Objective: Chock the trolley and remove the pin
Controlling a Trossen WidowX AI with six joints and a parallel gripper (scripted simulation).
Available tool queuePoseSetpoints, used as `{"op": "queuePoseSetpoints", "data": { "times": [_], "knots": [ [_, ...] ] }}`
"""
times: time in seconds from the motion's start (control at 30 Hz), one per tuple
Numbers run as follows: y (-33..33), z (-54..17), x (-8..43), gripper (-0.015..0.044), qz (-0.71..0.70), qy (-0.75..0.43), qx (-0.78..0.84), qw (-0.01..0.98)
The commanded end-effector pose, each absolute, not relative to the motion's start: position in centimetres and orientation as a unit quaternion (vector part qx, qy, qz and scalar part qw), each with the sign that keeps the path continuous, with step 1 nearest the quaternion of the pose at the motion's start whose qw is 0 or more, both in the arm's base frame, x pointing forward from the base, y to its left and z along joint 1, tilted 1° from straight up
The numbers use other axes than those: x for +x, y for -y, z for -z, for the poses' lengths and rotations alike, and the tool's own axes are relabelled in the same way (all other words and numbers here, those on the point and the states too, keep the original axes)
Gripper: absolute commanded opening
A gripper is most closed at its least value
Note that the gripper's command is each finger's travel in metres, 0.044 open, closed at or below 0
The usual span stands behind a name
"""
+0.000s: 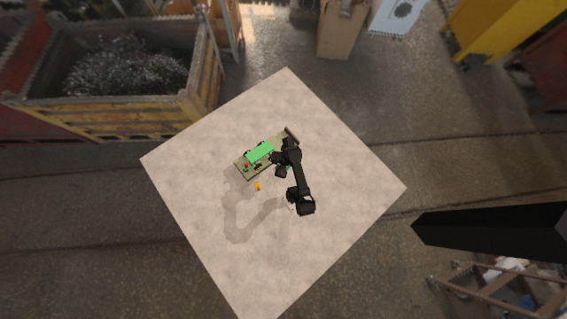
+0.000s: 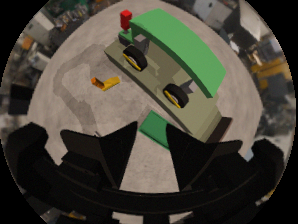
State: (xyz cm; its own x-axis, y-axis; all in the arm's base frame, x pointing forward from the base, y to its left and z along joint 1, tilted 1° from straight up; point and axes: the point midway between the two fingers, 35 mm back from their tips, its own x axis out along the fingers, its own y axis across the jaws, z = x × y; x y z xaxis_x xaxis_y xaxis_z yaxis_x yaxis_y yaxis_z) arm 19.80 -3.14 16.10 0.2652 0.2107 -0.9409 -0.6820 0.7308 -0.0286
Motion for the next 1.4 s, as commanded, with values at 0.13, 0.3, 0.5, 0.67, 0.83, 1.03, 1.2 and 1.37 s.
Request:
{"op": "queuePoseSetpoints", "data": {
  "times": [0.13,0.3,0.5,0.67,0.83,1.03,1.2,1.37],
  "knots": [
    [-0.2,-16.0,20.5,0.0190,-0.407,-0.493,-0.351,0.684],
    [-2.2,-15.9,20.7,0.0190,-0.464,-0.463,-0.417,0.629],
    [-4.6,-15.8,20.7,0.0190,-0.526,-0.418,-0.490,0.555],
    [-6.7,-15.7,20.4,0.0190,-0.573,-0.373,-0.545,0.486],
    [-8.7,-15.6,20.0,0.0190,-0.615,-0.320,-0.594,0.408],
    [-11.3,-15.4,19.0,0.0190,-0.658,-0.245,-0.646,0.300],
    [-13.3,-15.2,18.0,0.0190,-0.684,-0.177,-0.678,0.206],
    [-15.2,-15.1,16.8,0.0190,-0.698,-0.108,-0.699,0.111]
  ]
}}
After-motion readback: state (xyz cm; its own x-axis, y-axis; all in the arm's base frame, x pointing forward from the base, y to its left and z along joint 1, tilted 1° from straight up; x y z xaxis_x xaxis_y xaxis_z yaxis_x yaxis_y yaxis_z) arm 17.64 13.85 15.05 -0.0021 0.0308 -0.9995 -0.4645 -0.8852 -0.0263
